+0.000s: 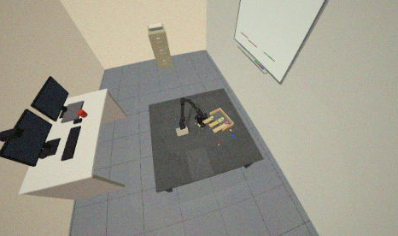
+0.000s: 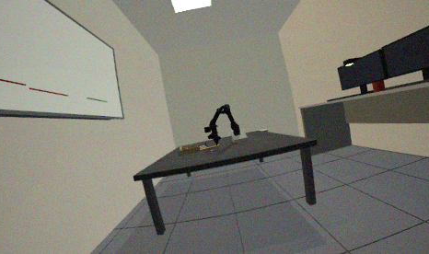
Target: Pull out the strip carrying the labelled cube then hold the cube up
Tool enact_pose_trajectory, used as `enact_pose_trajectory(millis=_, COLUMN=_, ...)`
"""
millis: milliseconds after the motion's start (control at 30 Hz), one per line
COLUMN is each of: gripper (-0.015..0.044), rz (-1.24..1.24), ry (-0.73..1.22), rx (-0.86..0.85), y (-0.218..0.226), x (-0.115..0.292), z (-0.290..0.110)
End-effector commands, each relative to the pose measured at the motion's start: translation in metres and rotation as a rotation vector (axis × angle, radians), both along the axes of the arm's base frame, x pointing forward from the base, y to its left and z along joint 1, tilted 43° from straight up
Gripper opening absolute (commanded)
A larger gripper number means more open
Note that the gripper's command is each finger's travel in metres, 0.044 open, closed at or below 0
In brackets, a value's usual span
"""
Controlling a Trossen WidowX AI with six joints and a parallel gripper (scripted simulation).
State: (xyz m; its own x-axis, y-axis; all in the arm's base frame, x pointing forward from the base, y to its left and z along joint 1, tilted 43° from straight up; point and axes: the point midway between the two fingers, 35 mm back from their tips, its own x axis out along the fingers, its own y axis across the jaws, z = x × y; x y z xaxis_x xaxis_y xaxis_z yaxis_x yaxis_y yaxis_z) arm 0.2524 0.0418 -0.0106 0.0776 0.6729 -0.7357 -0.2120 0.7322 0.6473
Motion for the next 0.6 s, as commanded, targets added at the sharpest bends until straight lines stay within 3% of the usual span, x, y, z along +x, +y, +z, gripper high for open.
enact_pose_trajectory(millis=0, gripper=0.0, rz=0.01, ry=0.018, rx=-0.004, y=0.002, x=-0.013, z=-0.004)
enact_pose_trajectory(millis=567, gripper=0.0, rz=0.01, ry=0.02, rx=-0.004, y=-0.001, x=-0.037, z=-0.008)
